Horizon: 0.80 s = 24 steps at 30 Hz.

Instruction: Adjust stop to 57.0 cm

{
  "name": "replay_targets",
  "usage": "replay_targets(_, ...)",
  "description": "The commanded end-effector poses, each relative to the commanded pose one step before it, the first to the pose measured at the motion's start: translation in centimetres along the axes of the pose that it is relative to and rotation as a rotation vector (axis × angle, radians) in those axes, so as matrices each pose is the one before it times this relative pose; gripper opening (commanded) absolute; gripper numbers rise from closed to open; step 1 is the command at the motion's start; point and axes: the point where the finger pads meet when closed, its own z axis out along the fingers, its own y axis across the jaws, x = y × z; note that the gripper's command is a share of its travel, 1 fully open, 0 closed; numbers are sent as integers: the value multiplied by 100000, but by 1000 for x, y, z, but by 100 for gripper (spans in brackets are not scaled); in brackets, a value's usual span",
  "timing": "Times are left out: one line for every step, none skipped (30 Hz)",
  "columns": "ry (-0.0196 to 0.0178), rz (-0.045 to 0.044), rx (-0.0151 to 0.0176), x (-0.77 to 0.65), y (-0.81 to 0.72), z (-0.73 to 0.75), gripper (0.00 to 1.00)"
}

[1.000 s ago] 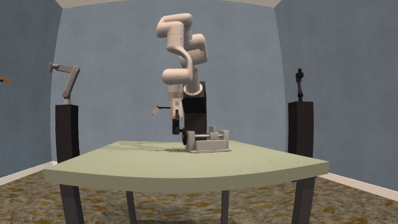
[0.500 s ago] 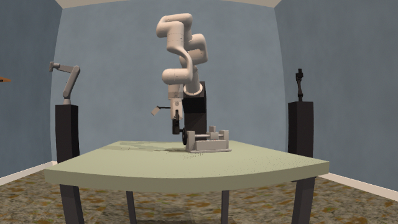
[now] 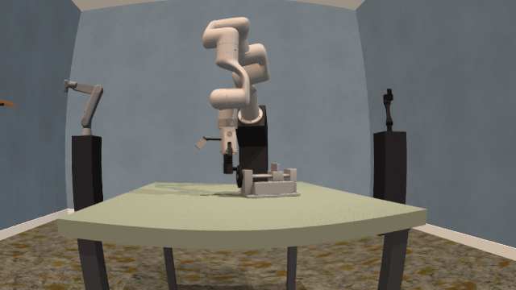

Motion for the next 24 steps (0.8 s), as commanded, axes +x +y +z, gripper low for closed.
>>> replay_targets(56,11,304,26,-242,-50,6)
replay_targets(-1,0,1,0,-33,-7,6)
replay_targets(-2,0,1,0,-35,-7,6)
replay_targets(-1,0,1,0,-41,-7,6)
replay_targets(3,0,-1,1,-77,-4,6)
replay_targets(2,0,0,1,-82,-4,6)
replay_targets(1,0,0,0,-87,-4,6)
replay_targets(0,0,0,0,-92,-5,6)
replay_targets(-2,0,0,-1,-97,-5,6)
replay_targets(0,0,0,0,0,0,6)
replay_targets(0,0,0,0,0,0,6)
replay_targets(-2,0,0,-1,-104,-2,6)
replay_targets(3,-1,-1,1,-122,15,6)
replay_targets(1,0,0,0,-128,16,6)
replay_targets(-1,0,0,-1,-134,17,6)
replay_targets(-3,0,0,-1,-138,21,6)
replay_targets(2,0,-1,1,-130,40,6)
replay_targets(1,0,0,0,-136,42,6)
replay_targets(-1,0,1,-1,-142,44,6)
replay_targets(-2,1,0,0,-138,57,6)
replay_targets(-1,2,-1,1,-135,70,6)
replay_targets(0,0,0,0,-141,73,6)
replay_targets(0,-1,1,-1,-137,74,6)
replay_targets(-4,4,-2,0,-92,71,6)
